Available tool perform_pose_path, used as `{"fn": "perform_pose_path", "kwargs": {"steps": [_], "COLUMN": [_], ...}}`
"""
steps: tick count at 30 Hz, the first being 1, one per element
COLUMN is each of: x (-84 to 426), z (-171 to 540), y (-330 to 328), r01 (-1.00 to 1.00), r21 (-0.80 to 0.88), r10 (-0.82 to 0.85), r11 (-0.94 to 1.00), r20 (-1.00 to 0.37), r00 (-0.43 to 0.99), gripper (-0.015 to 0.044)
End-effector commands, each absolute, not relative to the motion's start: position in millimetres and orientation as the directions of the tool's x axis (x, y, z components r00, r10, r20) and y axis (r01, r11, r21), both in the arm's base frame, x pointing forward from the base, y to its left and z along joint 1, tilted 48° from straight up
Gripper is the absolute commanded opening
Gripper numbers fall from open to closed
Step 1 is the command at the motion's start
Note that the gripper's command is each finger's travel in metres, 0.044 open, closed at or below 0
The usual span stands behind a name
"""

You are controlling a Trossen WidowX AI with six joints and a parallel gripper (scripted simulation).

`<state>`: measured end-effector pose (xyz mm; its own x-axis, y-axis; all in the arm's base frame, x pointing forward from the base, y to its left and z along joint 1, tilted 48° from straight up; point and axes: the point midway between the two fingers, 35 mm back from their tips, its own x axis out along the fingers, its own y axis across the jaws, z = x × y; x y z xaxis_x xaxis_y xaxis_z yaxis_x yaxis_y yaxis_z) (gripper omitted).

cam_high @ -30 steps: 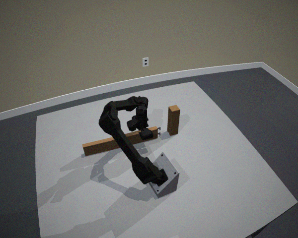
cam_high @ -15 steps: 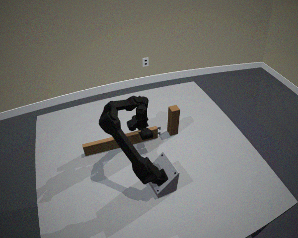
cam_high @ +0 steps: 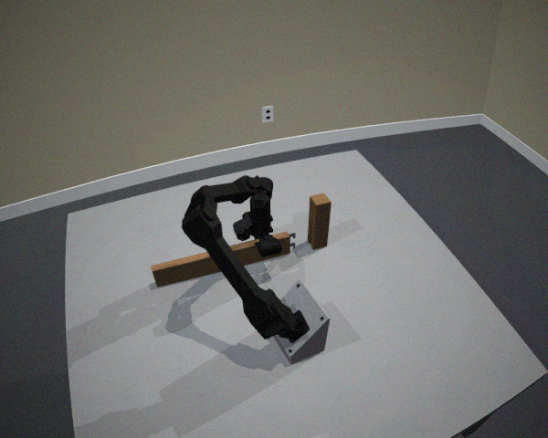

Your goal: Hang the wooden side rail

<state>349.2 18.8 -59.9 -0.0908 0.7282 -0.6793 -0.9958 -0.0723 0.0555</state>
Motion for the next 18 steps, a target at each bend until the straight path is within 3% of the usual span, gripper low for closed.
{"fn": "perform_pose_path", "kwargs": {"steps": [1,18], "x": [350.9,351.1], "z": [-56.8,-54.9], "y": [14.2,12.2], "r01": [-0.997,-0.997], "r21": [0.045,0.045], "r10": [0.728,0.728], "r11": [-0.065,-0.065], "r20": [-0.681,-0.681], "r00": [-0.078,-0.078], "gripper": [0.0000,0.0000]}}
